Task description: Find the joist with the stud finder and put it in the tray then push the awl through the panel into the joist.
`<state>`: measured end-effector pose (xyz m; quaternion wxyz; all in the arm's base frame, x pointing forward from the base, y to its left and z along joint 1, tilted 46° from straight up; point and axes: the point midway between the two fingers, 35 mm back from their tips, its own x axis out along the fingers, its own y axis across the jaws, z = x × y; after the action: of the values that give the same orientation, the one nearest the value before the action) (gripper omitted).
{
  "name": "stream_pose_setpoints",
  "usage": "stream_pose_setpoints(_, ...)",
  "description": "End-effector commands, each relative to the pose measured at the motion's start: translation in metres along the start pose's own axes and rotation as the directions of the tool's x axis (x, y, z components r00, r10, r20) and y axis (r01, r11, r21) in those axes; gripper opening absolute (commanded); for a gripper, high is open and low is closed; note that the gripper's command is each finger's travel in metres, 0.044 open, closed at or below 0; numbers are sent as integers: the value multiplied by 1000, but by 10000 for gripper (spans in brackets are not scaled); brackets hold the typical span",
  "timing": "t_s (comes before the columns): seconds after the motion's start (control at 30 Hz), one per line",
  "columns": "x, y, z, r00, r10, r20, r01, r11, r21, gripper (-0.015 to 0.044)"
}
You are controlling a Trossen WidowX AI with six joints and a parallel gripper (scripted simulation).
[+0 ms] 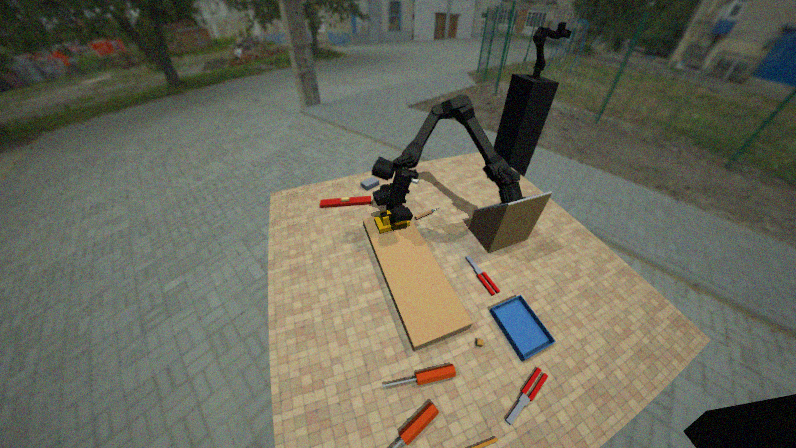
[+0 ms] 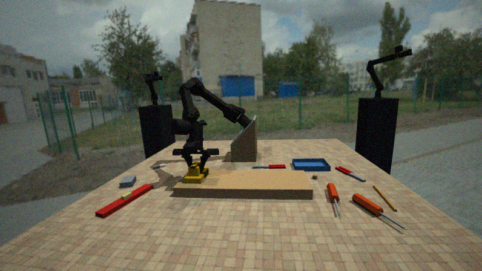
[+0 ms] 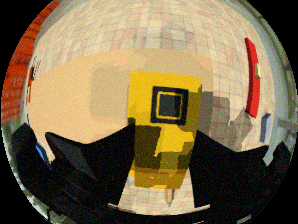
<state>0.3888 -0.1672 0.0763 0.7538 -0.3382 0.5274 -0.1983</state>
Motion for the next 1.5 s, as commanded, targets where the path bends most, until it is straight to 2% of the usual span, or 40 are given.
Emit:
stream_pose_setpoints(0.0, -1, 1, 0, 1000, 0, -1, 0, 1000, 0, 0)
stream_pose_setpoints(0.13, -16, 0, 7, 1000, 3, -1, -3, 1000, 1, 0)
stream_pose_setpoints(0.47, -91, -4, 27, 1000, 4, 0, -4, 1000, 2, 0)
stream_pose_setpoints(0.67, -96, 4, 32, 1000, 17, 6, -17, 1000, -18, 0)
stream_pose_setpoints(1.1, -101, 126, 63, 982, 184, 38, -166, 945, -283, 0)
stream_pose_setpoints(1.47, -116, 235, 59, 953, 302, 15, -253, 824, -506, 0)
